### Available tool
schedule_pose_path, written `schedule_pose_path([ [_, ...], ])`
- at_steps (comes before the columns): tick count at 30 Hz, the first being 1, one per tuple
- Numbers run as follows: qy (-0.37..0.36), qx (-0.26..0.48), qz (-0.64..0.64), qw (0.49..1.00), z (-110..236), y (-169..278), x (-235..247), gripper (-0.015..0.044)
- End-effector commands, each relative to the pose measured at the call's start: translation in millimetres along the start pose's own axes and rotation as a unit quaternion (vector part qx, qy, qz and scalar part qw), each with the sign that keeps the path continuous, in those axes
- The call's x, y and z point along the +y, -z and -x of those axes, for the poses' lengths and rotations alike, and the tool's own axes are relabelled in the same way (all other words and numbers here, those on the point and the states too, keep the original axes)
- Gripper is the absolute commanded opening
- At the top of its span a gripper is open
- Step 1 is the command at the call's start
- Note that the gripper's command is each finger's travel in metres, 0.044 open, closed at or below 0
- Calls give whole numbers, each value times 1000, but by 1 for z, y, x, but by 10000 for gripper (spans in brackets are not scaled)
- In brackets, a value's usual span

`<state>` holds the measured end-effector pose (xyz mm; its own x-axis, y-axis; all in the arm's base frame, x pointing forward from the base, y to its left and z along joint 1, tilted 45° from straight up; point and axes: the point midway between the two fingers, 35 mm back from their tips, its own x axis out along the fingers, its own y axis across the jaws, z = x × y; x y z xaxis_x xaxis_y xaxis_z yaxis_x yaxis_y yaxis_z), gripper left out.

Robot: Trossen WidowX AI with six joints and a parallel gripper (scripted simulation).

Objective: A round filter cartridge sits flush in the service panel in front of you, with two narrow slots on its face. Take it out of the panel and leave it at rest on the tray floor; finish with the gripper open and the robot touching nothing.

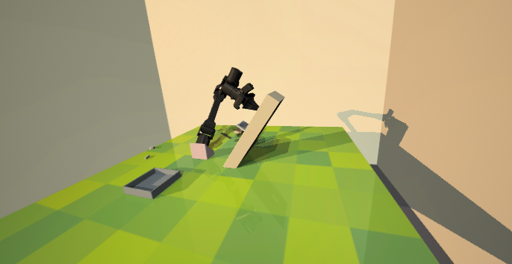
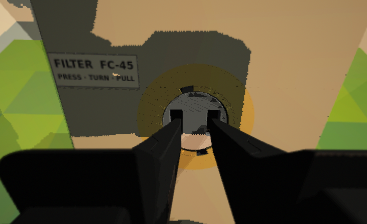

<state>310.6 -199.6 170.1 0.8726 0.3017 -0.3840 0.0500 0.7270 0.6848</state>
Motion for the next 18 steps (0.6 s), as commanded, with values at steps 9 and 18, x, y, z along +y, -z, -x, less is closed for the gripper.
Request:
schedule_pose_path([
  [9,1,2,-4,1000,-1,2,-1,96],
  [18,1,2,-4,1000,-1,1,0,96],
])
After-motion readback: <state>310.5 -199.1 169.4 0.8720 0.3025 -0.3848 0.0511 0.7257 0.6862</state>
